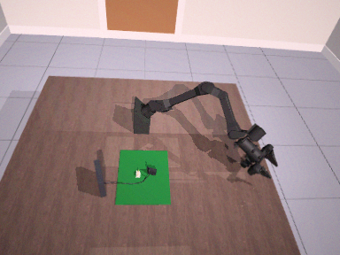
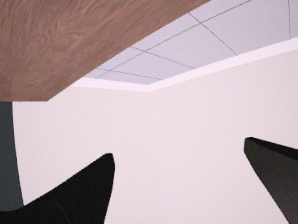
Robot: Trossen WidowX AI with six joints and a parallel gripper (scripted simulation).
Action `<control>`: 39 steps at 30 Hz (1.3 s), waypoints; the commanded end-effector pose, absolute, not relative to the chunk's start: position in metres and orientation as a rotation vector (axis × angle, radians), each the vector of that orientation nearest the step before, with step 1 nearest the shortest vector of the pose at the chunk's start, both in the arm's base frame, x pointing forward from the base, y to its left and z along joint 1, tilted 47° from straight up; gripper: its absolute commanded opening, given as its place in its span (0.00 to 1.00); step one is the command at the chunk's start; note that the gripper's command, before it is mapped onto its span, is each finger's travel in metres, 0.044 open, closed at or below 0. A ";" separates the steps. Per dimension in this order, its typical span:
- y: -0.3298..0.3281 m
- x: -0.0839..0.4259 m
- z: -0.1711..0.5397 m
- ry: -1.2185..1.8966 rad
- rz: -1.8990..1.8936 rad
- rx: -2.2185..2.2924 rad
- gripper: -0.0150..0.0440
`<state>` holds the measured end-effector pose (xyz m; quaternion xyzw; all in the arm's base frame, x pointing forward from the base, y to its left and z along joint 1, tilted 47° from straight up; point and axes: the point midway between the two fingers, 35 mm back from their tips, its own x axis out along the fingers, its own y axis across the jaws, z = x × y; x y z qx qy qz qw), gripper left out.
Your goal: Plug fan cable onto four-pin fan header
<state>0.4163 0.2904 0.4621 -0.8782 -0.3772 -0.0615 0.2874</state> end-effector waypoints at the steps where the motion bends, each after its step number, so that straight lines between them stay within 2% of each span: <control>1: 0.290 0.416 0.462 -1.008 -0.164 -2.346 0.98; 5: 0.289 0.418 0.460 -1.002 -0.148 -2.339 1.00; 7: 0.282 0.432 0.441 -0.955 -0.021 -2.281 1.00; 11: 0.253 0.466 0.384 -0.755 0.312 -2.064 1.00; 21: 0.186 0.501 0.286 -0.274 0.697 -1.557 1.00; 30: 0.123 0.503 0.211 0.178 0.813 -1.032 1.00; 39: 0.060 0.481 0.145 0.633 0.753 -0.410 1.00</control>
